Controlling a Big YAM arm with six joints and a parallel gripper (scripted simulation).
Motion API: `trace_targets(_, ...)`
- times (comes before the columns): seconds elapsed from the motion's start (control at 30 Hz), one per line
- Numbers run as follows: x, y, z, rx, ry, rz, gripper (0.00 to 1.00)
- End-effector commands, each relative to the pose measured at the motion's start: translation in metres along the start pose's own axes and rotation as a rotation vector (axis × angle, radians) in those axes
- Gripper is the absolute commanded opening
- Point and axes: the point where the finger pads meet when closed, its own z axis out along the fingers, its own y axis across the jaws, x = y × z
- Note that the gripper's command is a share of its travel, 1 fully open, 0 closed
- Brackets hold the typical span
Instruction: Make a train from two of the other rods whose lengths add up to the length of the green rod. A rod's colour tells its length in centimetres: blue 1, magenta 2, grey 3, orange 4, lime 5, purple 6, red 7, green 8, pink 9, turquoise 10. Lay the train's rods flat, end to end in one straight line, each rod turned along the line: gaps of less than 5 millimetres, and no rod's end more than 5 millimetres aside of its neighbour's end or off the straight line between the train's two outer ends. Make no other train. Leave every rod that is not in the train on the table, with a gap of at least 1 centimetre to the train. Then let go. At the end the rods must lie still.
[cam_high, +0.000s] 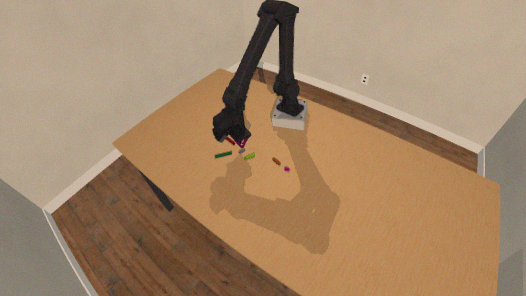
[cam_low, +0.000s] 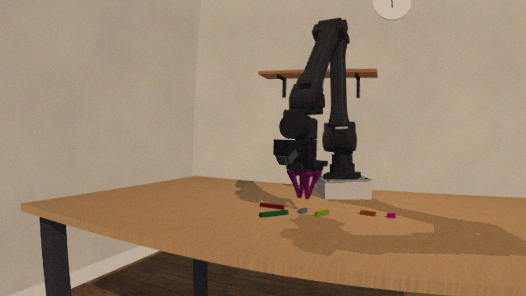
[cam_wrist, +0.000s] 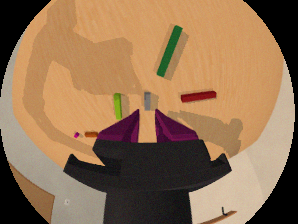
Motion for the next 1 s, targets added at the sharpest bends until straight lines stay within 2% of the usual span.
trace_targets(0.0, -0.009, -0.001, 0.004, 0.001, -0.016, 0.011, 0.22)
trace_targets(0.33, -0.004, -0.003, 0.016, 0.003, -0.006, 0.010, 0.22)
trace_targets(0.43, -0.010, -0.002, 0.015, 0.001, -0.017, 0.011, 0.22)
trace_targets(0.97, -0.008, -0.003, 0.019, 0.003, -0.011, 0.010, 0.22)
